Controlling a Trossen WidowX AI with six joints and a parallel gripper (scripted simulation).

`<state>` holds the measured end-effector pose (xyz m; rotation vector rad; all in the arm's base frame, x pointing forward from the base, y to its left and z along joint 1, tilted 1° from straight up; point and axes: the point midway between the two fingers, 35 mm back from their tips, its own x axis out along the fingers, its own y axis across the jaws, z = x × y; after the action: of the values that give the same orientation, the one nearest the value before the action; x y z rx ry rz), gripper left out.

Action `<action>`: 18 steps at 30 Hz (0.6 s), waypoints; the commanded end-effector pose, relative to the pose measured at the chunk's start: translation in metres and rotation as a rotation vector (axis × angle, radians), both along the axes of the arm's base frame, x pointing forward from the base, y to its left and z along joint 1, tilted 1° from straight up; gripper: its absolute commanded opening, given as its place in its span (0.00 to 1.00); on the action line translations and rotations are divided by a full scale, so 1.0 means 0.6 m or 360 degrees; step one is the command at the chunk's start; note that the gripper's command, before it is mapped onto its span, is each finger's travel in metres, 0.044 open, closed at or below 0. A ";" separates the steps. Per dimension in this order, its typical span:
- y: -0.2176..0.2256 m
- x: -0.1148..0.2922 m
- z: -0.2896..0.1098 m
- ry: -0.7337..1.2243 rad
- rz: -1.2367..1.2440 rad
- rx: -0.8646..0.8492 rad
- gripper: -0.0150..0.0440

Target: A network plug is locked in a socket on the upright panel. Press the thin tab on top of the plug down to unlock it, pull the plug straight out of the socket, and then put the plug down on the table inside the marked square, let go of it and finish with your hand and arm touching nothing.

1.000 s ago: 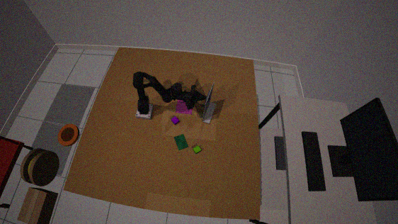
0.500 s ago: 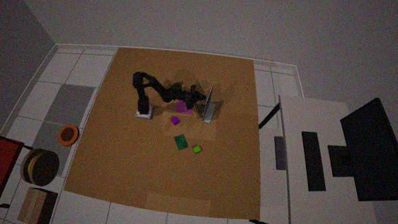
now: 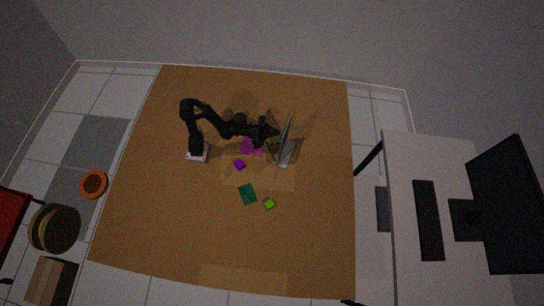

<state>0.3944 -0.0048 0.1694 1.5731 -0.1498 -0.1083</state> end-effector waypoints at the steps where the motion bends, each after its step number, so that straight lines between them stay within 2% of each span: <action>1: 0.003 -0.007 -0.002 0.0000 0.0001 0.0010 0.25; 18: 0.014 -0.025 -0.002 0.0002 0.0001 0.0011 0.25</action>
<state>0.3832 0.0028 0.1696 1.5744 -0.1475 -0.1038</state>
